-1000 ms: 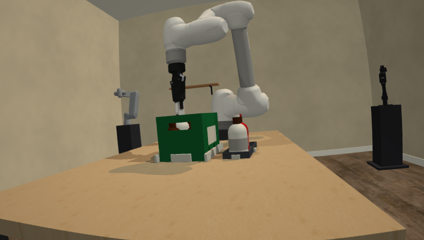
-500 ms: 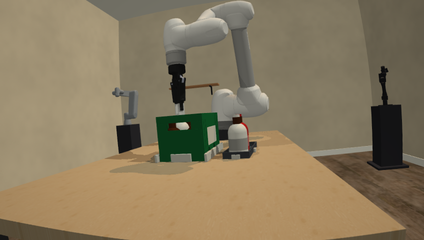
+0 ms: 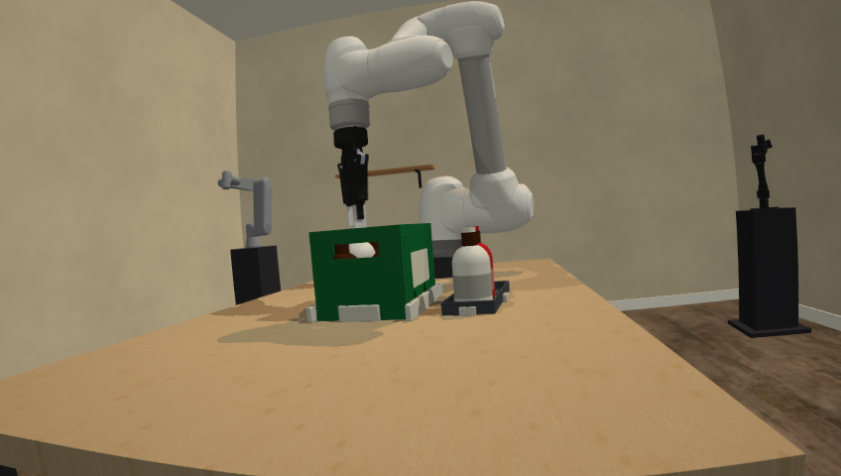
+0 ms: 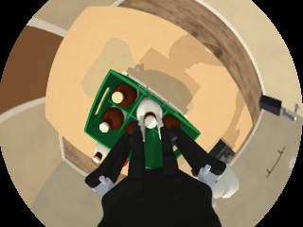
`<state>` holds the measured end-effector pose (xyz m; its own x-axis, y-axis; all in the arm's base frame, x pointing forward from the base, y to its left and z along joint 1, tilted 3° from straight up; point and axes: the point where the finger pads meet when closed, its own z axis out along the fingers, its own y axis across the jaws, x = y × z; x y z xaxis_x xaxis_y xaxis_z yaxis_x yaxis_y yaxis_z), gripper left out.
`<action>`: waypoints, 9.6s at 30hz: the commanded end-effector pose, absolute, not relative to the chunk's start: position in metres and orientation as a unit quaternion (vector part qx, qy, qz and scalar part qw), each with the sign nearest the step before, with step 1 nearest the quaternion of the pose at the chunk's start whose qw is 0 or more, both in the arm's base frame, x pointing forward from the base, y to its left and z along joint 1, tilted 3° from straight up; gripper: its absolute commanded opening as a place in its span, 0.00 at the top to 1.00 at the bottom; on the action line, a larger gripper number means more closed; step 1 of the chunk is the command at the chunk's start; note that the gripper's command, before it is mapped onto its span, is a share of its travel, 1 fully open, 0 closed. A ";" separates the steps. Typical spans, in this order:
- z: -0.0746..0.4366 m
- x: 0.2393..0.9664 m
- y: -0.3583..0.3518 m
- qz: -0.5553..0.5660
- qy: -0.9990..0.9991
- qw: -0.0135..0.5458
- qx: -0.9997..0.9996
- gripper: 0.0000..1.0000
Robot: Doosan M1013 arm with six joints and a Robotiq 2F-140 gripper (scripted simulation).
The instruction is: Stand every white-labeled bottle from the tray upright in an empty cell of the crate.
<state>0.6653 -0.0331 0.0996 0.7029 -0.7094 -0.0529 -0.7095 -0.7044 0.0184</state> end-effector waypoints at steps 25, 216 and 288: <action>0.100 0.665 -0.033 0.028 0.384 0.002 -0.923 1.00; 0.082 0.664 -0.033 0.028 0.384 0.002 -0.923 0.62; 0.165 0.669 -0.035 0.028 0.384 0.002 -0.923 1.00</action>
